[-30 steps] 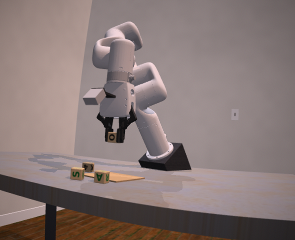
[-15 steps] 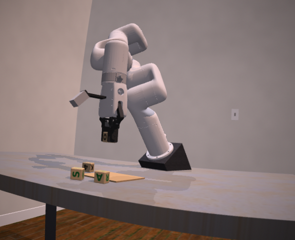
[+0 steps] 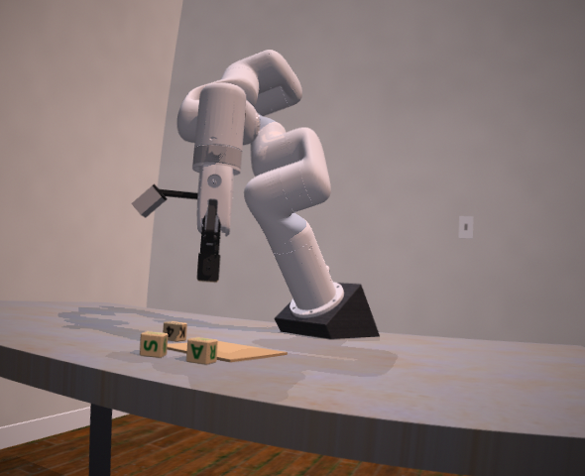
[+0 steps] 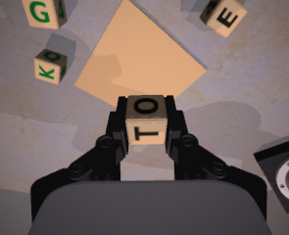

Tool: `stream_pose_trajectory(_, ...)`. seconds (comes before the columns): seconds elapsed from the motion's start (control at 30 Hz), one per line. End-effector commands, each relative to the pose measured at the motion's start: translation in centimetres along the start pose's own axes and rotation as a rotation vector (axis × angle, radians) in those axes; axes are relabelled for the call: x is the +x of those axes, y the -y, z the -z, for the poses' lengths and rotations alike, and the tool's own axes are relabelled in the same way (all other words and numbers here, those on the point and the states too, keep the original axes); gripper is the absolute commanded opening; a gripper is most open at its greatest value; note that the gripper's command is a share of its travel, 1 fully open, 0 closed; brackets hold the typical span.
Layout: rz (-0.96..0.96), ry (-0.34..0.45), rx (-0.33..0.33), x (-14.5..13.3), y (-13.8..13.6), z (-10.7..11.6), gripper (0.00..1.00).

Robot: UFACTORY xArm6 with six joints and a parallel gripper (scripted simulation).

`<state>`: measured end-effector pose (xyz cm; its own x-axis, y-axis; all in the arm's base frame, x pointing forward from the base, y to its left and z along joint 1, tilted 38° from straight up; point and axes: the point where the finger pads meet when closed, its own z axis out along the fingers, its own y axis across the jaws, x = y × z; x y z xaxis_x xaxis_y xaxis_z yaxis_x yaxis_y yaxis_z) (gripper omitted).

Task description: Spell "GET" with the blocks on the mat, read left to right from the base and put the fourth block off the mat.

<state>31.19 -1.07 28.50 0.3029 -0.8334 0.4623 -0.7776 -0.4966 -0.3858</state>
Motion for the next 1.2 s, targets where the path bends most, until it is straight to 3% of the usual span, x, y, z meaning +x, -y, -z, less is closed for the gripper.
stream_pose_trajectory(0.0, -0.14, -0.009, 0.002, 0.4, -0.3, 0.1, 0.27)
stream_pose_trajectory(0.37, -0.505, -0.01, 0.008, 1.3, -1.4, 0.2, 0.27)
stream_pose_trajectory(1.17, -0.52, -0.01, 0.008, 1.3, -1.5, -0.6, 0.27)
